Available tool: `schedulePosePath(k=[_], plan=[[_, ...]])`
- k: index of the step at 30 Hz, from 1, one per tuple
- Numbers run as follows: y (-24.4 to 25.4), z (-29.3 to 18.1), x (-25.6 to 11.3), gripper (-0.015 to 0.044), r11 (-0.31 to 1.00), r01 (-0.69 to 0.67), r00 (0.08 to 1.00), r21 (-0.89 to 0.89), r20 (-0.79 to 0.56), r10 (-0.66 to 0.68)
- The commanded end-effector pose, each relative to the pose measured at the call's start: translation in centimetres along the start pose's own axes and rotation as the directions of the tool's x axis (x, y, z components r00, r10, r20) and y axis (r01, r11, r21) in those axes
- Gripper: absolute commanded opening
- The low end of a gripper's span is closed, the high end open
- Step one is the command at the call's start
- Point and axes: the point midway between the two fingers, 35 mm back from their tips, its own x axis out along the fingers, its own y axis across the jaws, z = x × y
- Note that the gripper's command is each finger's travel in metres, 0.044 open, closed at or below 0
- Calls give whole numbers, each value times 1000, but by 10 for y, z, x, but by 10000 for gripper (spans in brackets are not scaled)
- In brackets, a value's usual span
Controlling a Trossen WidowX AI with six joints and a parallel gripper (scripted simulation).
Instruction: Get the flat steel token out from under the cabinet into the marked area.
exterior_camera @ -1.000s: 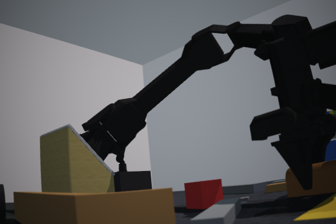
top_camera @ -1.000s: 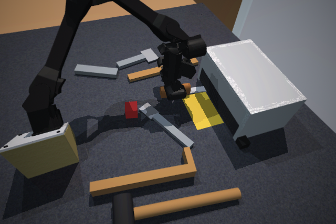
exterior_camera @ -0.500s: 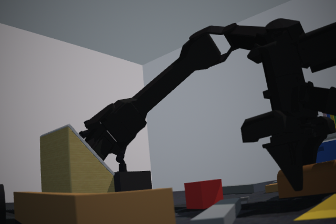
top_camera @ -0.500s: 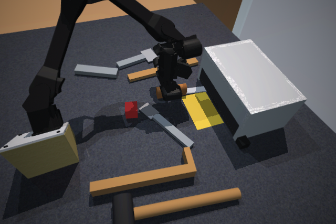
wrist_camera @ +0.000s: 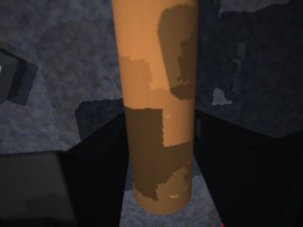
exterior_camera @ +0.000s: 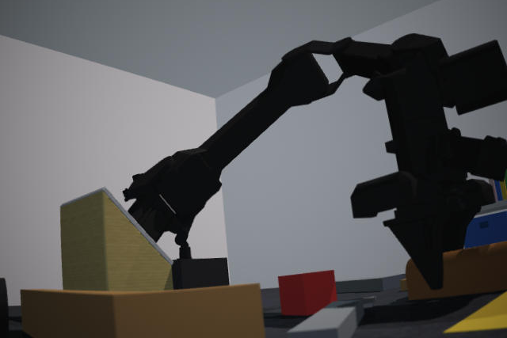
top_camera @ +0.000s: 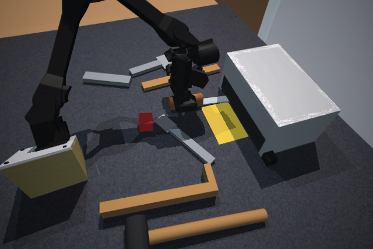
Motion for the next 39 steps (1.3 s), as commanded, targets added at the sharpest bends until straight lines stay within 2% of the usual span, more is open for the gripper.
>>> schedulePosePath(k=[1, 39], plan=[[0, -7, 1, 0, 1000, 2, 1000, 4, -3, -2], [2, -47, 1, 0, 1000, 2, 1000, 6, -5, -2]])
